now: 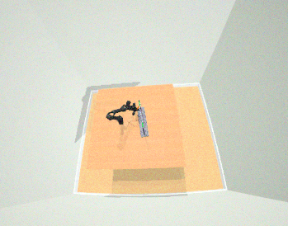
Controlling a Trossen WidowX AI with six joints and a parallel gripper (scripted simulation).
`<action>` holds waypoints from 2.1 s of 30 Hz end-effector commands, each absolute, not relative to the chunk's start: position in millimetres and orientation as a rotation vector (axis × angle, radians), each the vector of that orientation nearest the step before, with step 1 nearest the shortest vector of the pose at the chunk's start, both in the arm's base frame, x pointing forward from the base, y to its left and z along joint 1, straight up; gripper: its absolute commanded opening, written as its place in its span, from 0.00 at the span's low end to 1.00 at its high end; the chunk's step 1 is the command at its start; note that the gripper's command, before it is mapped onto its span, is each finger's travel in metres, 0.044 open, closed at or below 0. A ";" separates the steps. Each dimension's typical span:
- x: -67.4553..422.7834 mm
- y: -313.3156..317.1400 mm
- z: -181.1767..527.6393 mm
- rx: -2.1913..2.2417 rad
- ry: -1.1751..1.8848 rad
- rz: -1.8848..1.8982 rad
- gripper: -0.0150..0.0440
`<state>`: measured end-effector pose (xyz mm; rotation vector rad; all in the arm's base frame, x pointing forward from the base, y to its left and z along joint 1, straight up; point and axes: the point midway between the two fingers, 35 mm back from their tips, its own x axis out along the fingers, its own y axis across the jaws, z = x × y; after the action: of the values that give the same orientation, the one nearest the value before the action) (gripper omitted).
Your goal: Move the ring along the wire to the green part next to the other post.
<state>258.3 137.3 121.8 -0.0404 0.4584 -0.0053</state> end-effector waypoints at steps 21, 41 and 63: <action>212.8 137.5 142.4 -0.038 0.463 -0.009 0.53; 212.8 137.5 142.4 -0.038 0.463 -0.009 0.53; 175.7 136.5 162.8 -0.044 0.455 -0.002 1.00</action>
<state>176.2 136.3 161.1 -0.0503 0.4582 -0.0015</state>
